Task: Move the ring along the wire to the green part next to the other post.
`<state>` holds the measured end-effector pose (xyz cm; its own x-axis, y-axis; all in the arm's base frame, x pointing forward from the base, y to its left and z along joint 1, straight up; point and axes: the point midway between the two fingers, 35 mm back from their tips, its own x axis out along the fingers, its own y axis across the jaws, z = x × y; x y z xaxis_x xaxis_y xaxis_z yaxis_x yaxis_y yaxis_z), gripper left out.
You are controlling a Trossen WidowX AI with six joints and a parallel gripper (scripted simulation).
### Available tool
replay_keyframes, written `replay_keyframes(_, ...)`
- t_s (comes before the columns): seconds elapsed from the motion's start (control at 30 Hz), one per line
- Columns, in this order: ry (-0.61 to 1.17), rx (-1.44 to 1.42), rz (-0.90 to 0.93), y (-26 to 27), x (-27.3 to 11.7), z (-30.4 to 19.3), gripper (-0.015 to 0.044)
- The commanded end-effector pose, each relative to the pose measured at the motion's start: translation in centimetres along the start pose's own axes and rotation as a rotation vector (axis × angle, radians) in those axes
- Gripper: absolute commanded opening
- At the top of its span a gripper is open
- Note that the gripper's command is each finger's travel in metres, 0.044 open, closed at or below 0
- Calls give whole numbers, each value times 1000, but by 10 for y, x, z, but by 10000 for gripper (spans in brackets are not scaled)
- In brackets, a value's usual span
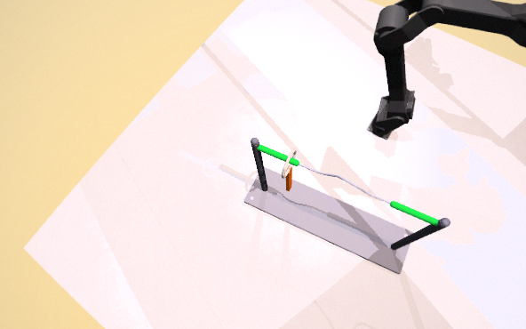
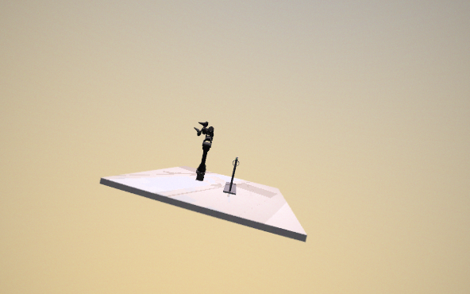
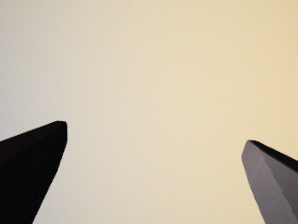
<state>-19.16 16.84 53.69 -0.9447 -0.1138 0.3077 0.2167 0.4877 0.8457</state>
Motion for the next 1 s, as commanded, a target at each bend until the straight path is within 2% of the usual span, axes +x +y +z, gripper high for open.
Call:
replay_keyframes(0.0,-2,3,2,0,0,1,374)
replay_keyframes(0.27,-155,227,156,27,-40,34,164)
replay_keyframes(0.63,-325,603,551,70,-137,74,160)
replay_keyframes(0.97,-318,867,989,94,-243,77,160)
